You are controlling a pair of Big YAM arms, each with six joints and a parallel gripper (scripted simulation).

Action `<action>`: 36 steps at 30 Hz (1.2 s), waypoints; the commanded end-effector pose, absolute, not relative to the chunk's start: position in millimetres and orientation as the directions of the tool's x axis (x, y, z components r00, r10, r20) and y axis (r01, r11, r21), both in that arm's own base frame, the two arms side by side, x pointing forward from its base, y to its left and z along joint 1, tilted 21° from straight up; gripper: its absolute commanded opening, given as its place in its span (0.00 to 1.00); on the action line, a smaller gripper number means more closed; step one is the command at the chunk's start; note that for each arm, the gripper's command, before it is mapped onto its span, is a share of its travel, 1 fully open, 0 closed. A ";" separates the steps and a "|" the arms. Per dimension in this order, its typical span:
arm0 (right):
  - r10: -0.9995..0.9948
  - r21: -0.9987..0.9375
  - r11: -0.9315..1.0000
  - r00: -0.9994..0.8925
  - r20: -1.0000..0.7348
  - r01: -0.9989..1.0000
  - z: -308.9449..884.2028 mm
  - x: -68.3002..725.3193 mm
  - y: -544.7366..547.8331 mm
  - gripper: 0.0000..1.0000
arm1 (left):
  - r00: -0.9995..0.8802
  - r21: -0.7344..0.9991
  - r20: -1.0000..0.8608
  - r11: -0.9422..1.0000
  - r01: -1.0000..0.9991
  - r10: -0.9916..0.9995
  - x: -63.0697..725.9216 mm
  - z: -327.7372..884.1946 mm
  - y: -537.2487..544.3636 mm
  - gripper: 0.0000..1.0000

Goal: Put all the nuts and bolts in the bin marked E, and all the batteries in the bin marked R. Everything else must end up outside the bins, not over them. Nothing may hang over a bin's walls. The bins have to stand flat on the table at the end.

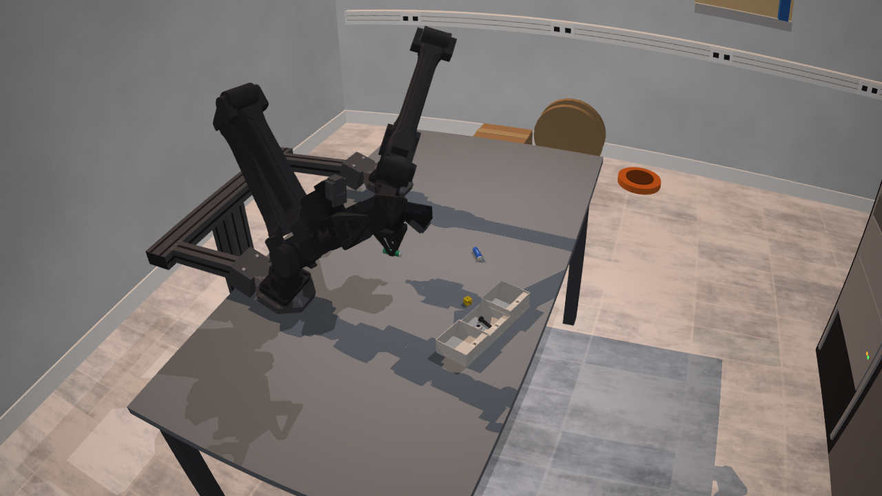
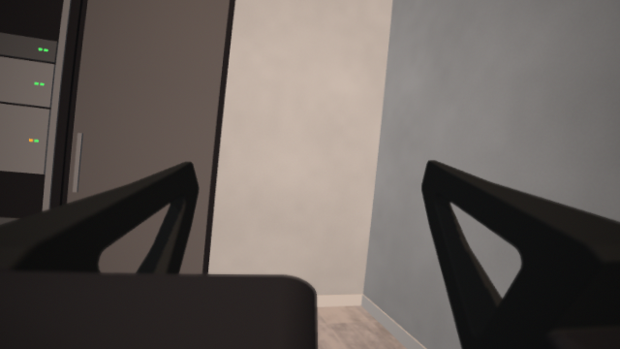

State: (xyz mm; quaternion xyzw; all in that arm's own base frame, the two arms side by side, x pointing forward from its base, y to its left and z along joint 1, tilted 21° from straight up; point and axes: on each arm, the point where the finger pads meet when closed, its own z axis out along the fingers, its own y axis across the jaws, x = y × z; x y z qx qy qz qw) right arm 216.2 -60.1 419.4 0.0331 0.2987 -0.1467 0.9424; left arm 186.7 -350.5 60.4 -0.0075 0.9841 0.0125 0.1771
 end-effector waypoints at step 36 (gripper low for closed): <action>-0.263 -0.023 0.953 0.788 -0.556 0.301 422.1 210.5 -60.9 1.00 | -0.931 -0.001 -0.364 1.000 -0.026 -0.024 393.3 145.1 -386.9 0.09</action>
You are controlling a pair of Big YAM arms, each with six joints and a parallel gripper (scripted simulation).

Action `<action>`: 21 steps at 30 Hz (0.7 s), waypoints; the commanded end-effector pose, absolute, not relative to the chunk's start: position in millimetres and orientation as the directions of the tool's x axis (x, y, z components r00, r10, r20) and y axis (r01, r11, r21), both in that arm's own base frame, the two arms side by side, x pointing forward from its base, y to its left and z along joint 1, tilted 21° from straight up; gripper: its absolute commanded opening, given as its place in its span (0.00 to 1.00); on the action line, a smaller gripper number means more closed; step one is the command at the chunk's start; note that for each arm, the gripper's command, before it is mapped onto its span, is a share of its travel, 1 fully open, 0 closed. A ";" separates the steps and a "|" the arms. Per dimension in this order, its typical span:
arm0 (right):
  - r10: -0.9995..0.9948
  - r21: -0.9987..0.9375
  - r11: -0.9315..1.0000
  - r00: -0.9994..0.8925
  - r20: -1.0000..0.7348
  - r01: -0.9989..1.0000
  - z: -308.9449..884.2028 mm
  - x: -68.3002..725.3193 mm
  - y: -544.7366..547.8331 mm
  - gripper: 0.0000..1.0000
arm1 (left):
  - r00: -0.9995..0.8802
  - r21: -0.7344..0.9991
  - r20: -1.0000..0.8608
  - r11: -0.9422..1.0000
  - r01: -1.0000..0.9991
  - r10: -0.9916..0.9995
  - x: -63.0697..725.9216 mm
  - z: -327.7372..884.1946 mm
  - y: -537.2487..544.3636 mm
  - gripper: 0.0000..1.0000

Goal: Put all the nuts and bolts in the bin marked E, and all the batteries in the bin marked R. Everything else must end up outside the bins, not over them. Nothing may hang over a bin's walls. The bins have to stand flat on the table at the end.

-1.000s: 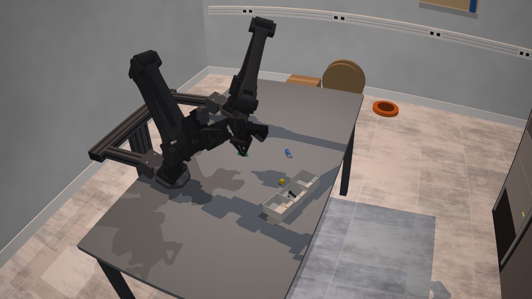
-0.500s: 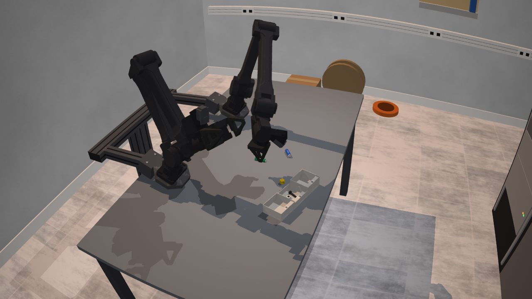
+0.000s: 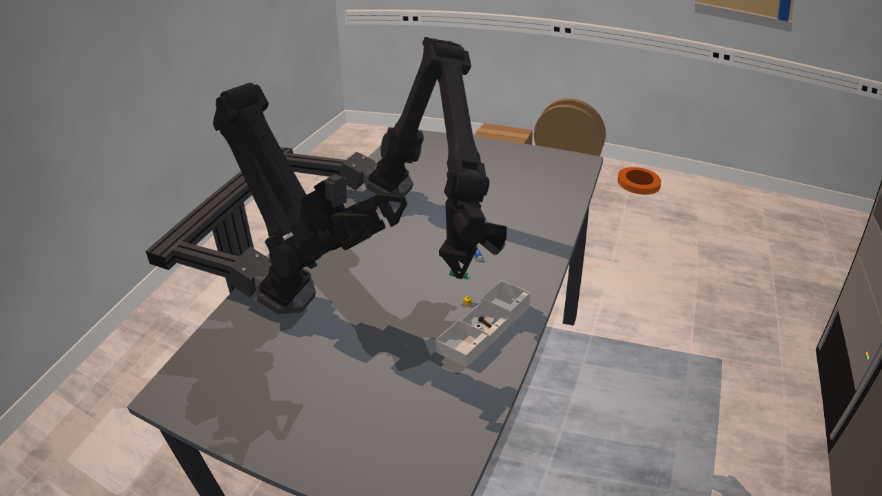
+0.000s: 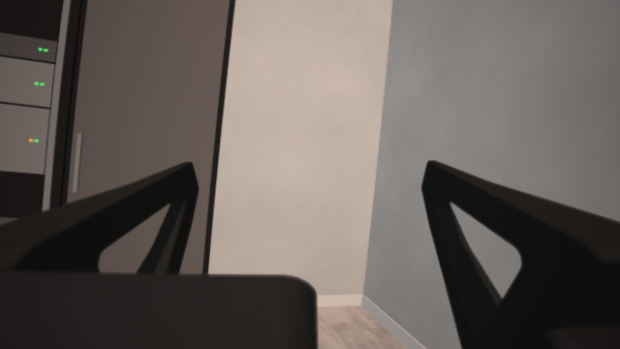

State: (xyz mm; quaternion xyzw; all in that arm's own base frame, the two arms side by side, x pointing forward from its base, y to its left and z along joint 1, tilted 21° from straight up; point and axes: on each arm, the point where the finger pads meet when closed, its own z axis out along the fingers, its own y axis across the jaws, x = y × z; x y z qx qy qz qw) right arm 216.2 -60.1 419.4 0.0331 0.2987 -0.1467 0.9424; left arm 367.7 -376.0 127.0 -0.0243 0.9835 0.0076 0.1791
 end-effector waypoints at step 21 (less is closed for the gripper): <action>-0.263 -0.023 0.953 0.788 -0.556 0.301 422.1 210.5 -60.9 1.00 | -0.899 0.097 -0.355 0.966 0.239 0.258 476.1 179.3 -404.9 0.09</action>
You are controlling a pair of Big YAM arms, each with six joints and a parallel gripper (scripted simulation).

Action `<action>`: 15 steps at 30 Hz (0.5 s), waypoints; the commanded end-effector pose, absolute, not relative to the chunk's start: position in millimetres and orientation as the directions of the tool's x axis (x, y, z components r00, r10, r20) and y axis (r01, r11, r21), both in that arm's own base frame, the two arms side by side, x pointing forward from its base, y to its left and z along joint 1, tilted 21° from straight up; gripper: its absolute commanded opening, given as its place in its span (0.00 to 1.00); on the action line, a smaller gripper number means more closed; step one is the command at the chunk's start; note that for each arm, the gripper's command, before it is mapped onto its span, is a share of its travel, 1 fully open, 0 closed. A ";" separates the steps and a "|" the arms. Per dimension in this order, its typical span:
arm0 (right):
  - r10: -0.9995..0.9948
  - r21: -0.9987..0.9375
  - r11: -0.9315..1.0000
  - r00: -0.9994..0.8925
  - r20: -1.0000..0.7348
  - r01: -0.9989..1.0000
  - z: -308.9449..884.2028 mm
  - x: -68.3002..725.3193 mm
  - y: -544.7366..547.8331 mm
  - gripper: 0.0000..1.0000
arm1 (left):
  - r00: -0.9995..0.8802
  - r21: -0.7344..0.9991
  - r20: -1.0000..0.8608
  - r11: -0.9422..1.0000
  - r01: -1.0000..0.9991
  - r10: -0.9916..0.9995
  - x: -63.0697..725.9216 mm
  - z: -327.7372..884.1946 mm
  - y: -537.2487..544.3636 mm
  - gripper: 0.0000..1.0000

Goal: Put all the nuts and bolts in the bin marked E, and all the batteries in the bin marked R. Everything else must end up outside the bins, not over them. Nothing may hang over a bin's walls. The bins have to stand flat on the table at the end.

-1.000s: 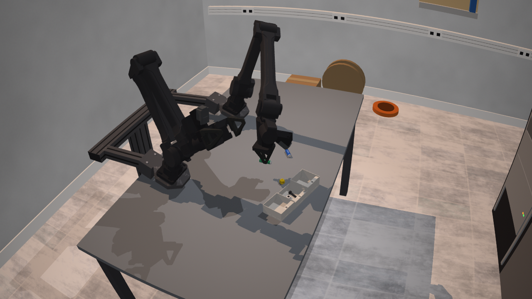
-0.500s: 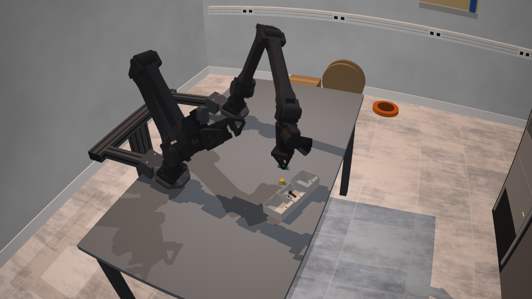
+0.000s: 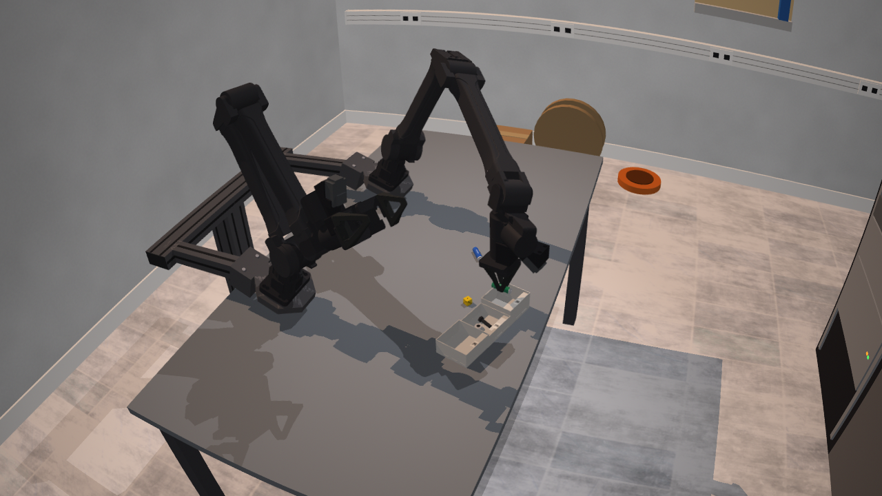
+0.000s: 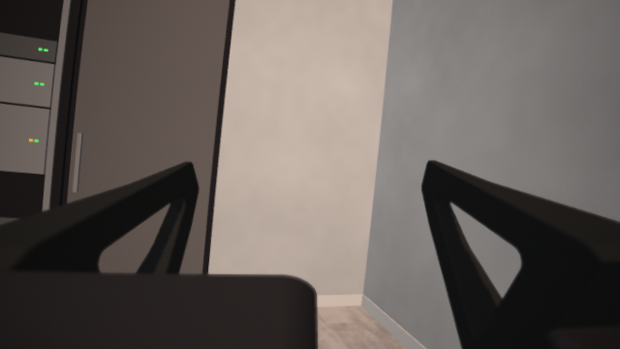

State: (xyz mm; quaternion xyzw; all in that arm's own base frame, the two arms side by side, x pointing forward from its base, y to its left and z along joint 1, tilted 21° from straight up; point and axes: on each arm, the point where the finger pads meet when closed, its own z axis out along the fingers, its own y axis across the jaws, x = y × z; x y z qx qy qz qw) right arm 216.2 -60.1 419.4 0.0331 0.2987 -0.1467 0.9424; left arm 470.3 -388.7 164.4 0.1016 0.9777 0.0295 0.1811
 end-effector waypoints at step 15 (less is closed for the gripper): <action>-0.263 -0.023 0.953 0.788 -0.556 0.301 422.1 210.5 -60.9 1.00 | -0.910 0.113 -0.331 0.968 0.223 0.249 474.6 150.6 -387.1 0.09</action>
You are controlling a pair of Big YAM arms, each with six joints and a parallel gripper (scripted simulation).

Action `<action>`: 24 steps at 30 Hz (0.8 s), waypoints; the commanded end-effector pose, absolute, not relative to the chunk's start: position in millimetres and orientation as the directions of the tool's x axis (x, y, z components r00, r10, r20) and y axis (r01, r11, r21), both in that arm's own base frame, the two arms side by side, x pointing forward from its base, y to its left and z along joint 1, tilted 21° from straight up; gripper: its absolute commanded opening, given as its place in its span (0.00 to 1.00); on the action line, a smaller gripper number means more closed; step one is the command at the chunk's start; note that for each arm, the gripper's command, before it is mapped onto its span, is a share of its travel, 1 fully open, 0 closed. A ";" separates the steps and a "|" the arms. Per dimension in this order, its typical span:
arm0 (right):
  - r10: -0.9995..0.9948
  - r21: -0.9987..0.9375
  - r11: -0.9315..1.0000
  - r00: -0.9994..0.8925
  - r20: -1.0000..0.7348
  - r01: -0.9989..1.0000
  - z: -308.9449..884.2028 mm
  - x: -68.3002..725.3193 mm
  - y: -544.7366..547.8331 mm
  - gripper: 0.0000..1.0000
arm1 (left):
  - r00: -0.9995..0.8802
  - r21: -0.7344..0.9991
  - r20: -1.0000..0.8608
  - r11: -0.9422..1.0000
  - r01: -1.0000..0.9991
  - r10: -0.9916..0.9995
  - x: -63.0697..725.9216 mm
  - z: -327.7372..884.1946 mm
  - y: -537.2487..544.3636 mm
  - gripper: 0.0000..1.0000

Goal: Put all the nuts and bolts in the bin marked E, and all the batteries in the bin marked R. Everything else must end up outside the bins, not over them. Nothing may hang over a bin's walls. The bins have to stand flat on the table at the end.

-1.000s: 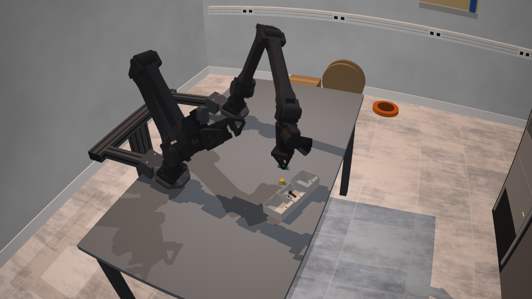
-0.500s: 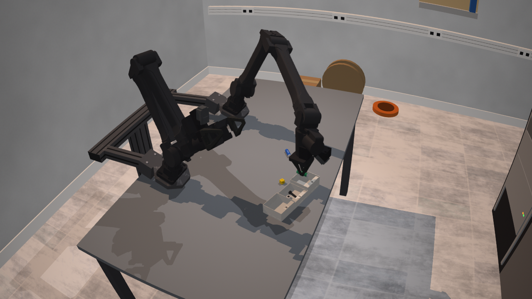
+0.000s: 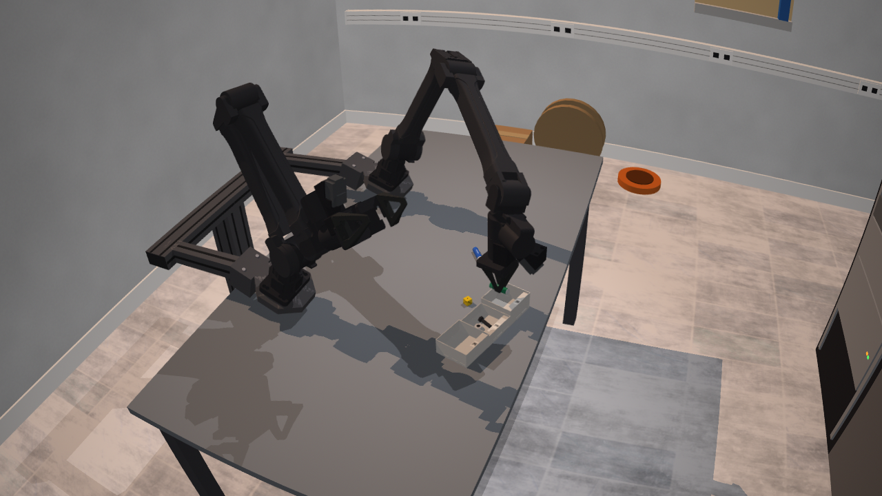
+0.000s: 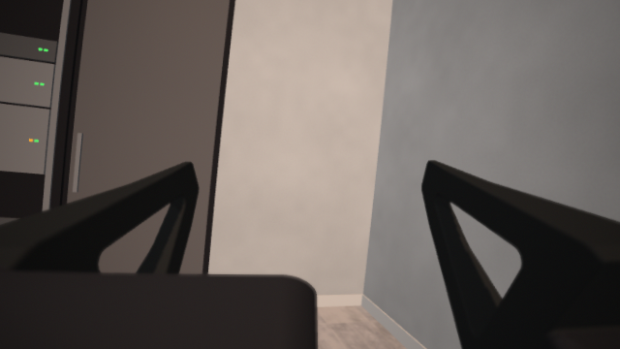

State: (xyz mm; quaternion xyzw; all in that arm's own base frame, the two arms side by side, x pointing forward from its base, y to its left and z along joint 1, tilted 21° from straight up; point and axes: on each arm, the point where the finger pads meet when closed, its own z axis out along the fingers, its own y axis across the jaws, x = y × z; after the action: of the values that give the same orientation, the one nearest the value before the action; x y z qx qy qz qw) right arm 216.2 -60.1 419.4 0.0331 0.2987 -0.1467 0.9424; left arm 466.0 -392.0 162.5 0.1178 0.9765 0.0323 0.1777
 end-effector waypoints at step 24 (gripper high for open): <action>-0.263 -0.023 0.953 0.788 -0.556 0.301 422.1 210.5 -60.9 1.00 | -0.910 0.113 -0.330 0.968 0.223 0.249 488.9 111.0 -385.3 0.09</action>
State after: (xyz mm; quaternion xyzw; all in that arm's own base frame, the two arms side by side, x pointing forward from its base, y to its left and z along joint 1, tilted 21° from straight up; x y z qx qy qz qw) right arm 216.2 -60.1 419.4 0.0331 0.2987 -0.1467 0.9424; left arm 480.0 -391.1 124.9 0.1179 0.9765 0.0323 0.1777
